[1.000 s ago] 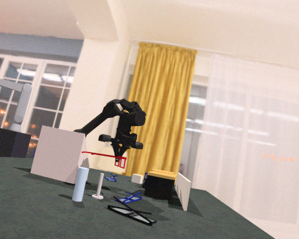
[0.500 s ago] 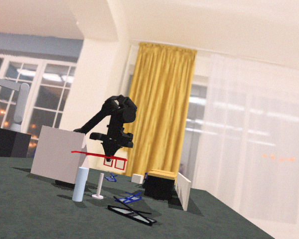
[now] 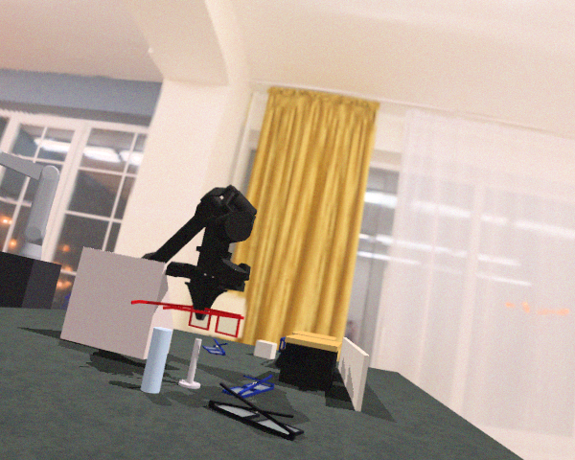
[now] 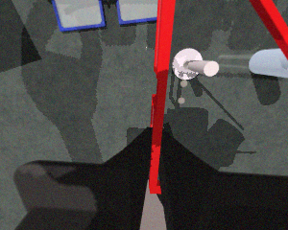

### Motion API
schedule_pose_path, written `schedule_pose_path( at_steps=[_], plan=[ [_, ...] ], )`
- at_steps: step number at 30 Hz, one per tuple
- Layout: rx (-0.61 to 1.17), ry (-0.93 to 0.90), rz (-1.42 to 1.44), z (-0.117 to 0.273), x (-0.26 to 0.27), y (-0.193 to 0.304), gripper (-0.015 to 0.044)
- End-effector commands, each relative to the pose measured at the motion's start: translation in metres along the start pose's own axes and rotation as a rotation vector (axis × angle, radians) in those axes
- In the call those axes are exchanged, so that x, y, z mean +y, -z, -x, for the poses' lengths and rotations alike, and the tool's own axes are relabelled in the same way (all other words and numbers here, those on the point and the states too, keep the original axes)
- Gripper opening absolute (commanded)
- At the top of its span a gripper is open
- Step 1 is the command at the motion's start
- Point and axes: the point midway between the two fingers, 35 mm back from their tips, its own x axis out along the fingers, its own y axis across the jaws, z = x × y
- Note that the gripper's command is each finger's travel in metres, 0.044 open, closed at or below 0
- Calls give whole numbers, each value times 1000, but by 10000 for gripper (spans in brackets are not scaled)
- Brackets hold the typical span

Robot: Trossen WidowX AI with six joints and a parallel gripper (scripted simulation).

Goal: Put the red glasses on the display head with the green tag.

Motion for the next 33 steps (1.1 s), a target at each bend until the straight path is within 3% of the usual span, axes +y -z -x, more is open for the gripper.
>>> schedule_pose_path(
  at_steps=[1, 7, 33],
  plan=[
    [13, -7, -1, -22, 0, 1, 0],
    [13, -9, -1, -55, 1, 3, 0],
    [14, -10, -1, -56, 10, 14, 0]
  ],
)
